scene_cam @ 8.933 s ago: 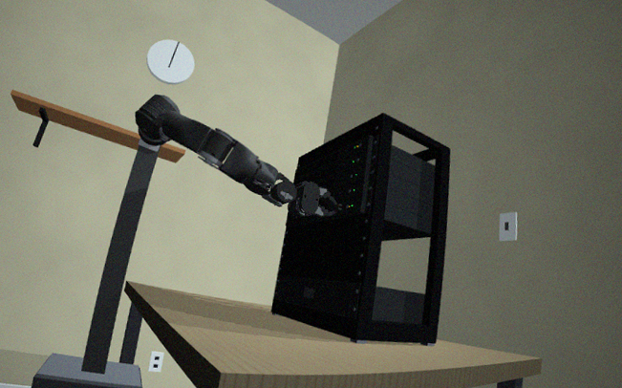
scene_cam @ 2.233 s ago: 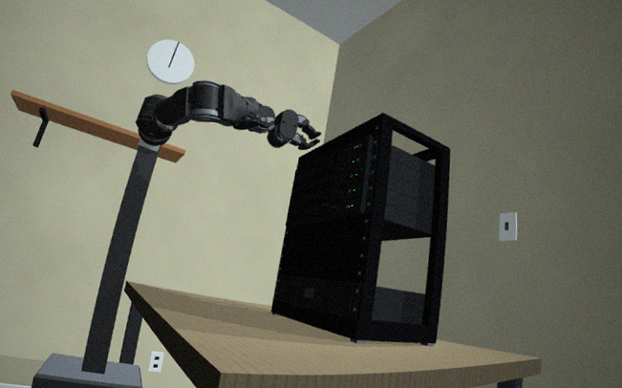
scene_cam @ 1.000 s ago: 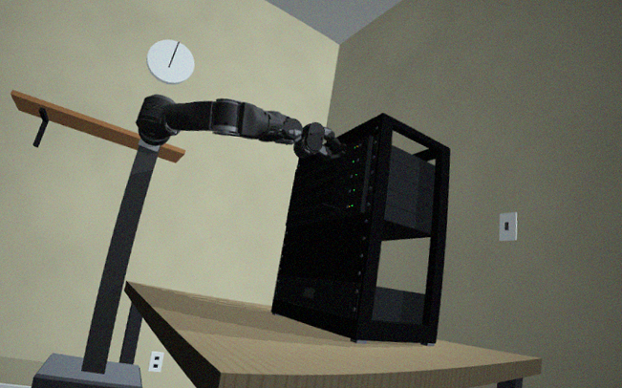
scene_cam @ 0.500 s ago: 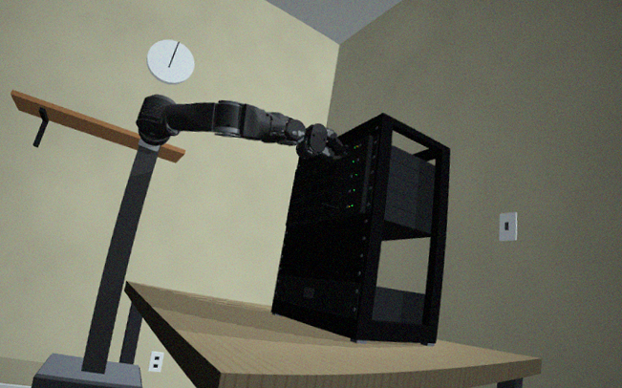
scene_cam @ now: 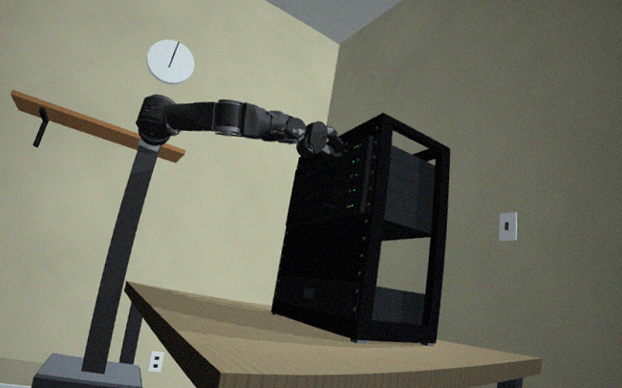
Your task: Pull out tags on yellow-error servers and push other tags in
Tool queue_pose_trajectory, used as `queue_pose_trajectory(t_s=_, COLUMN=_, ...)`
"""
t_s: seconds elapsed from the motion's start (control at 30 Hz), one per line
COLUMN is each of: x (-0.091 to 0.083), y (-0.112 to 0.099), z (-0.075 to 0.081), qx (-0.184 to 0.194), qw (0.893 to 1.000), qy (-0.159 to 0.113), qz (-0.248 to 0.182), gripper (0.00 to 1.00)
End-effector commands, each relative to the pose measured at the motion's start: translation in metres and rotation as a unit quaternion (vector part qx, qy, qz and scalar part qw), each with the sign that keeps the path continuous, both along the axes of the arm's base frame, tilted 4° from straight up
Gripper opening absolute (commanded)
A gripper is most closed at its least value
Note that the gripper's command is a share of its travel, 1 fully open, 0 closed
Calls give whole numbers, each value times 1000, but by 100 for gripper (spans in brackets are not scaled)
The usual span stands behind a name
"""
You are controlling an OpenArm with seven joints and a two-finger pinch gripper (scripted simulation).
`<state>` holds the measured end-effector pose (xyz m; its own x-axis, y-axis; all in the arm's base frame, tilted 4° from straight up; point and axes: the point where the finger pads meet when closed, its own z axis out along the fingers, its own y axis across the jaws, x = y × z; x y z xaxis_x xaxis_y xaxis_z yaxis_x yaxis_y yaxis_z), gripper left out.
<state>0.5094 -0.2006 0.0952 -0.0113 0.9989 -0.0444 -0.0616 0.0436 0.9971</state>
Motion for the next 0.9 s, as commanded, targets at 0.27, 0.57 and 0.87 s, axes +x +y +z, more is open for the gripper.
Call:
queue_pose_trajectory(t_s=0.27, x=0, y=0, z=1, qx=0, qw=1000, qy=2, qz=1, gripper=10)
queue_pose_trajectory(t_s=0.57, x=0, y=0, z=0, qx=0, qw=1000, qy=2, qz=1, gripper=10)
queue_pose_trajectory(t_s=0.87, x=0, y=1, z=-3, qx=0, qw=1000, qy=2, qz=2, gripper=10)
